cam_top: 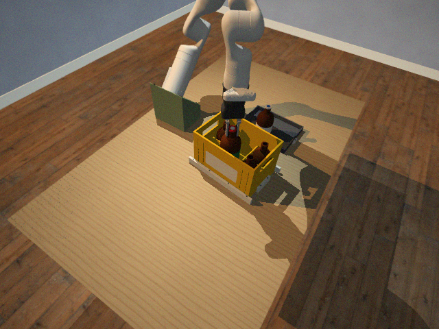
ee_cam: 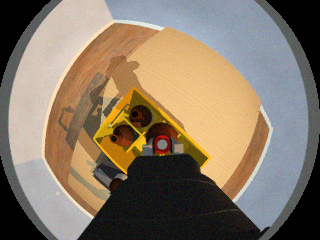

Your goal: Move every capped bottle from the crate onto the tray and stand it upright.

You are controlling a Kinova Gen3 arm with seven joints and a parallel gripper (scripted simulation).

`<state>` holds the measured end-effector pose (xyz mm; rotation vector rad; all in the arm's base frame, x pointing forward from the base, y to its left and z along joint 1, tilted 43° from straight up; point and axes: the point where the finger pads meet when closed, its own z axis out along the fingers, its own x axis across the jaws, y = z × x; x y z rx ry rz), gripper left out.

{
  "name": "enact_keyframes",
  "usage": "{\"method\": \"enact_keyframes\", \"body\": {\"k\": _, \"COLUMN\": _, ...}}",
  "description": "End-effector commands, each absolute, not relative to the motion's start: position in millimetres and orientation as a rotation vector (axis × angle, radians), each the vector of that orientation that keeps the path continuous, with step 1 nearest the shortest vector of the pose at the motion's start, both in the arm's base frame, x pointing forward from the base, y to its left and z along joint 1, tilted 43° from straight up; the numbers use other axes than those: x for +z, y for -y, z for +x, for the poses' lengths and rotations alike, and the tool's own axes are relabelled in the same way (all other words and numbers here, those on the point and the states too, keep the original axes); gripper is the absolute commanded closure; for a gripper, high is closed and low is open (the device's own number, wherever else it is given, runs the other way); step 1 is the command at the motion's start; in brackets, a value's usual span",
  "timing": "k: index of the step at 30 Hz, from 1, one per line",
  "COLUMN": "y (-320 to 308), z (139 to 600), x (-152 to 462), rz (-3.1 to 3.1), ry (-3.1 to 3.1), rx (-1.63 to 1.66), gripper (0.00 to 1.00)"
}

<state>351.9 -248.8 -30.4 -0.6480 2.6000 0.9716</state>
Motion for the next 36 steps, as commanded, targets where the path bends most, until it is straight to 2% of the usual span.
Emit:
{"method": "enact_keyframes", "body": {"k": 1, "y": 260, "z": 353, "x": -22, "rz": -0.644, "ry": -2.602, "rx": 0.949, "gripper": 1.00}}
{"method": "enact_keyframes", "body": {"k": 36, "y": 314, "z": 344, "x": 37, "rz": -0.644, "ry": -2.602, "rx": 0.949, "gripper": 1.00}}
